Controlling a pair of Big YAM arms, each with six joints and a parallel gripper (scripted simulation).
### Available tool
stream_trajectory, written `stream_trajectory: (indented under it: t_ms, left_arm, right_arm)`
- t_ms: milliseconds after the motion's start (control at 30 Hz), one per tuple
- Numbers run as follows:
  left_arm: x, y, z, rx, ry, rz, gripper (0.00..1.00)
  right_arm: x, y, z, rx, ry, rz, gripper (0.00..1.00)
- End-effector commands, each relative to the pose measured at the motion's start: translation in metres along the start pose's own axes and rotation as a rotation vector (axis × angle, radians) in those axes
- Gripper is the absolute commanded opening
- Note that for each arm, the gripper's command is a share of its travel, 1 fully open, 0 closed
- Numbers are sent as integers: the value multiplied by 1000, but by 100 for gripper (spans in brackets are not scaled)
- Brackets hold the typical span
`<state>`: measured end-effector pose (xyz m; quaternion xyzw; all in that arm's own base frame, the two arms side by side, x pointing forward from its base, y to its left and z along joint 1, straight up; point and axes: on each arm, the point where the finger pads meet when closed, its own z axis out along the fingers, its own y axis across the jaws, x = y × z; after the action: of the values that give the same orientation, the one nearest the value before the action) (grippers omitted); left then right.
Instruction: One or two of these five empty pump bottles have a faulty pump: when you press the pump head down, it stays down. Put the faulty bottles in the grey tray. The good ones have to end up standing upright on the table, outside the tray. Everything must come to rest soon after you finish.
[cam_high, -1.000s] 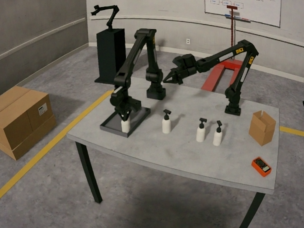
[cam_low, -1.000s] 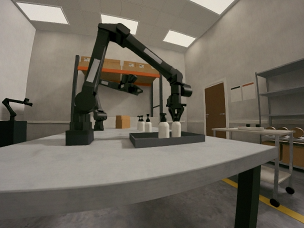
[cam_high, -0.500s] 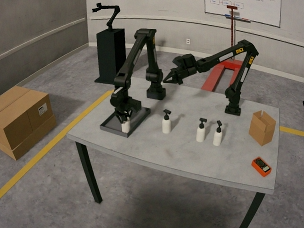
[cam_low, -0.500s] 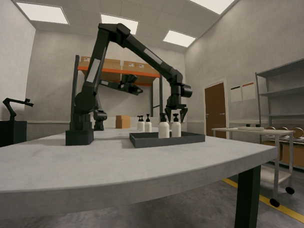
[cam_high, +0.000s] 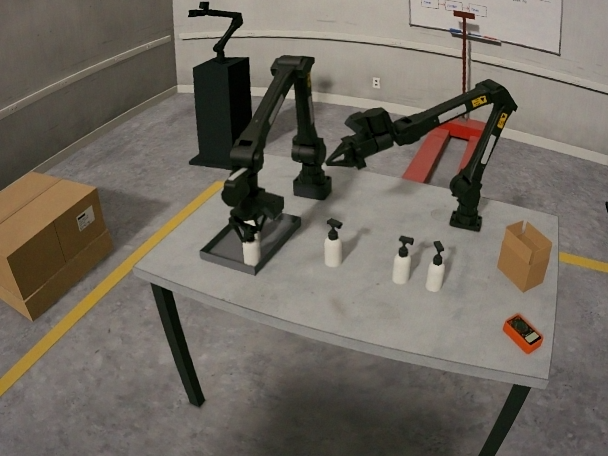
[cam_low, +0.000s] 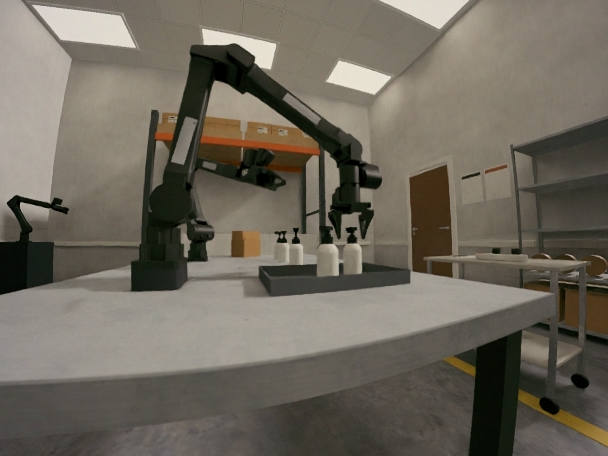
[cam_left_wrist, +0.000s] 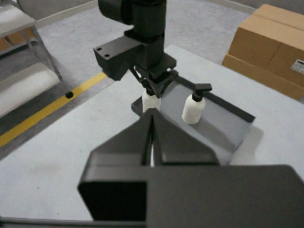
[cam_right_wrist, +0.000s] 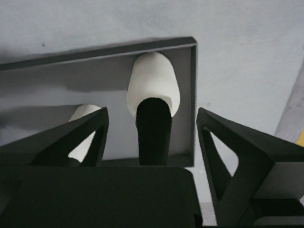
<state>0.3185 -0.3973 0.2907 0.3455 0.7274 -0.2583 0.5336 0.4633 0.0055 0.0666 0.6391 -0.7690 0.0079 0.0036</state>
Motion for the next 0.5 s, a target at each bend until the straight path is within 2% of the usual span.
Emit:
stream_trajectory:
  t_ms: [0, 267, 367, 400, 433, 467]
  left_arm:
    - [-19, -1, -1, 4, -44, 8, 0]
    - [-19, -1, -1, 4, -44, 8, 0]
    - [-19, -1, -1, 4, -44, 8, 0]
    - [-19, -1, -1, 4, -44, 8, 0]
    - [-19, -1, -1, 4, -44, 8, 0]
    - [-19, -1, -1, 4, -44, 8, 0]
  right_arm:
    - [-11, -13, -31, 65, -18, 3, 75]
    - [1, -13, -45, 63, -14, 14, 75]
    - [-4, -18, -32, 26, -6, 6, 75]
    - [-7, -20, -38, 26, -6, 0, 75]
    - [-8, -21, -62, 64, -15, 9, 75]
    - [-9, -20, -68, 64, -15, 9, 75]
